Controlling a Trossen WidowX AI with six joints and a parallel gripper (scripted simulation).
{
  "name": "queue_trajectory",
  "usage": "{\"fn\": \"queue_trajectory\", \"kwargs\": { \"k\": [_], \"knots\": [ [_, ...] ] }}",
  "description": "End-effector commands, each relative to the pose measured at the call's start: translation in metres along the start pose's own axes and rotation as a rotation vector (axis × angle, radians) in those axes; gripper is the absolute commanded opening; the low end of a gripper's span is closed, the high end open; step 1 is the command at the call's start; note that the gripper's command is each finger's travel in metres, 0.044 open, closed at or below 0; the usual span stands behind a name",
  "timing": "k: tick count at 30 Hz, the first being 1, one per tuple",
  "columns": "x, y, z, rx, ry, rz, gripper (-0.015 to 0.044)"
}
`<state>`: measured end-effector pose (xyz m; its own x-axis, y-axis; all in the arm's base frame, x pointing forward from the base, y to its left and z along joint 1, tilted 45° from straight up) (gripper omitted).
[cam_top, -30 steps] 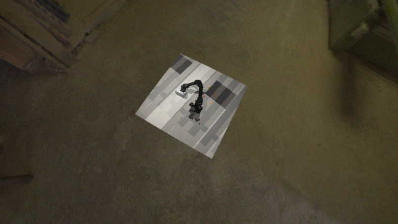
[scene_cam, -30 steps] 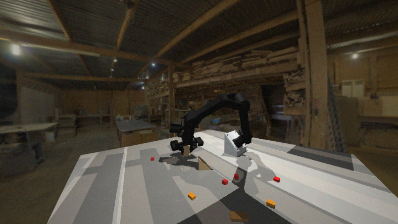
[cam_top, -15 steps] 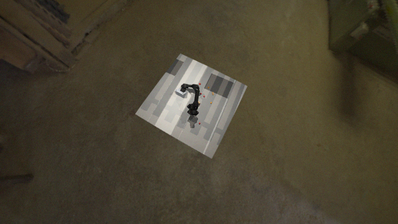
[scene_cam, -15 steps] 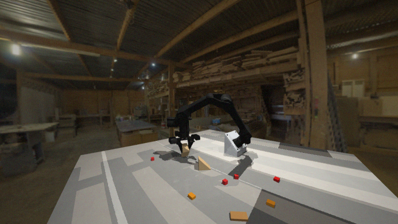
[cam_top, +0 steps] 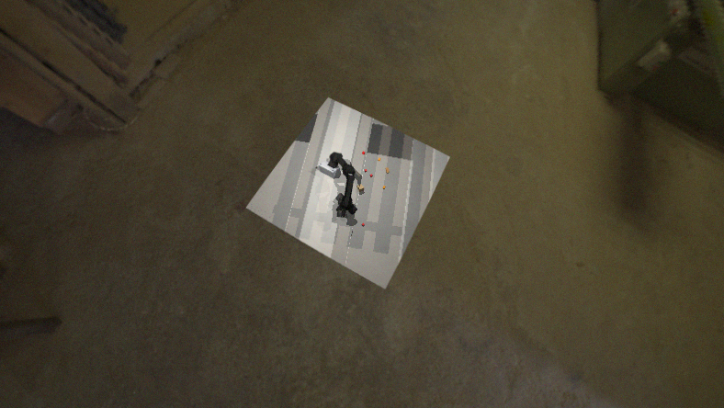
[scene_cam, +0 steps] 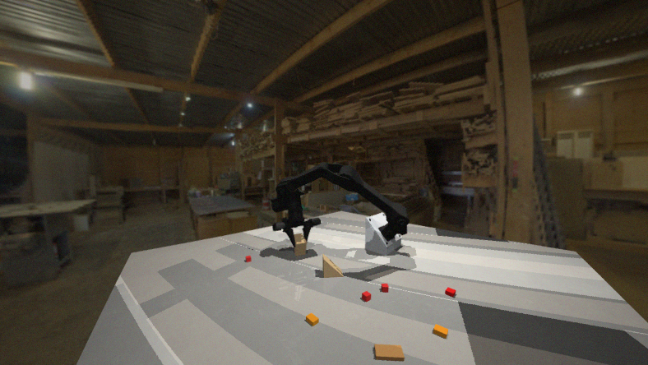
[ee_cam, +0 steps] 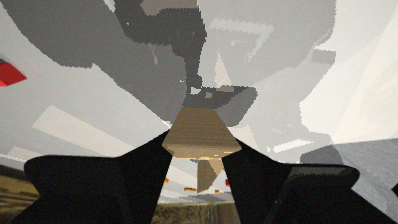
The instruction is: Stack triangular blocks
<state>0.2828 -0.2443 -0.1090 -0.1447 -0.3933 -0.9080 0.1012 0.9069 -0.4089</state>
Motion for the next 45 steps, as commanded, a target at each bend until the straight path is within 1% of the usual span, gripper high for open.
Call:
{"fn": "queue_trajectory", "kwargs": {
  "k": [1,16,23,25,29,31,34,35,37,41,45],
  "knots": [
    [-0.003,0.000,0.001,-0.008,0.003,-0.011,0.0053],
    [-0.003,0.000,0.001,-0.008,0.003,-0.011,0.0440],
    [-0.005,-0.003,0.001,-0.005,0.004,-0.014,0.0440],
    [-0.014,-0.020,0.001,0.017,0.014,-0.033,0.0440],
    [-0.049,-0.081,-0.008,0.099,0.058,-0.103,0.0440],
    [-0.056,-0.091,-0.011,0.114,0.066,-0.116,0.0440],
    [-0.054,-0.089,-0.010,0.114,0.062,-0.113,0.0440],
    [-0.054,-0.090,-0.009,0.122,0.024,-0.123,0.0440],
    [-0.060,-0.083,-0.005,0.069,-0.131,-0.174,0.0440],
    [-0.077,-0.060,0.005,-0.124,-0.608,-0.294,0.0440],
    [-0.094,-0.037,0.013,-0.358,-1.074,-0.360,0.0440]
  ]
}}
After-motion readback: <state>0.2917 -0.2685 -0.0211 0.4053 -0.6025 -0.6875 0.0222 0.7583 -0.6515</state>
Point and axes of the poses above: the point midway between the two fingers, 35 mm back from their tips, its own y axis out along the fingers, its own z axis across the jaws, x = y × z, the point moved 10 cm from there along -y, back along the fingers, and after that the axes turned 5 degrees about -y, right-handed, at the moved point
